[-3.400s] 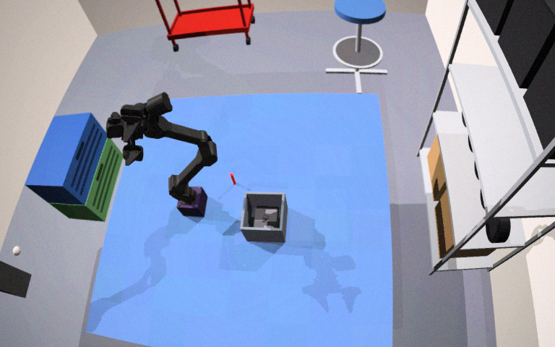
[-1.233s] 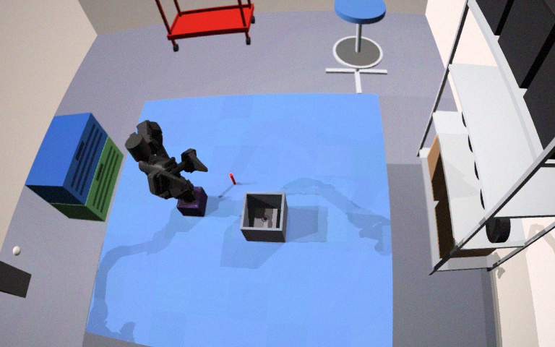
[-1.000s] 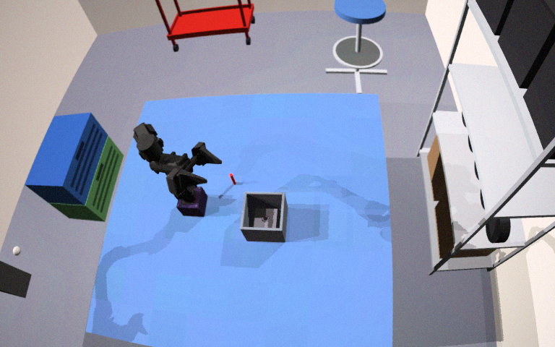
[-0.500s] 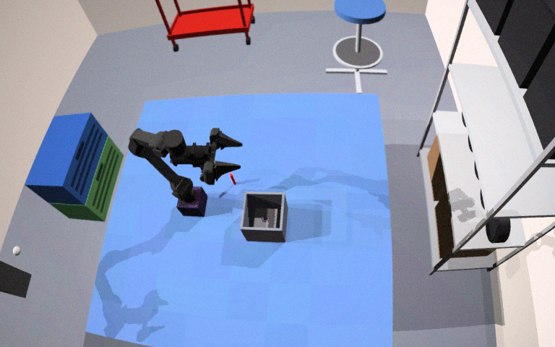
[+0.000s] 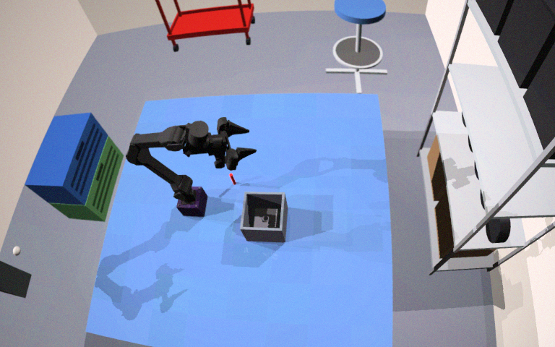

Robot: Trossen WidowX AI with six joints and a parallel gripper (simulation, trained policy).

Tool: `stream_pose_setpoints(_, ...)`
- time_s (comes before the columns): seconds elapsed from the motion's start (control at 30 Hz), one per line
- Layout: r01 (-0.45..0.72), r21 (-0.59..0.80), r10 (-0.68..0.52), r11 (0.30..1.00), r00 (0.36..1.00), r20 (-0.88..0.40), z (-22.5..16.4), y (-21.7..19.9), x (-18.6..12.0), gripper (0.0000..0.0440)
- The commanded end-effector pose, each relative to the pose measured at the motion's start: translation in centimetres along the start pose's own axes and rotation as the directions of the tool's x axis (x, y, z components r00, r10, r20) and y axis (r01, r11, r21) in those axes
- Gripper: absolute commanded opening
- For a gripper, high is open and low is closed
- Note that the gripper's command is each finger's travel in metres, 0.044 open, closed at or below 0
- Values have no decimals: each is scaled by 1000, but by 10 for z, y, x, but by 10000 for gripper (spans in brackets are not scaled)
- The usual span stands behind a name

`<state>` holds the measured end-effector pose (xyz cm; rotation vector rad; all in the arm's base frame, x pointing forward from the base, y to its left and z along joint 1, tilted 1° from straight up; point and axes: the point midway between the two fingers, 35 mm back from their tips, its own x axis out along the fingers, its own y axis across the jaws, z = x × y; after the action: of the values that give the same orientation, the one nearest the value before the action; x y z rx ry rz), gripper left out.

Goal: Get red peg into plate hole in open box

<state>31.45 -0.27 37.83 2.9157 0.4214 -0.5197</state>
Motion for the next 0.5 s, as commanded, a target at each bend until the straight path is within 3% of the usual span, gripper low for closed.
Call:
stream_pose_setpoints(0.0, 80, -22, -78, 997, 994, 72, 17, -26, 14, 419)
stream_pose_setpoints(0.47, 351, -156, -289, 923, 902, 320, 79, -110, 34, 407)
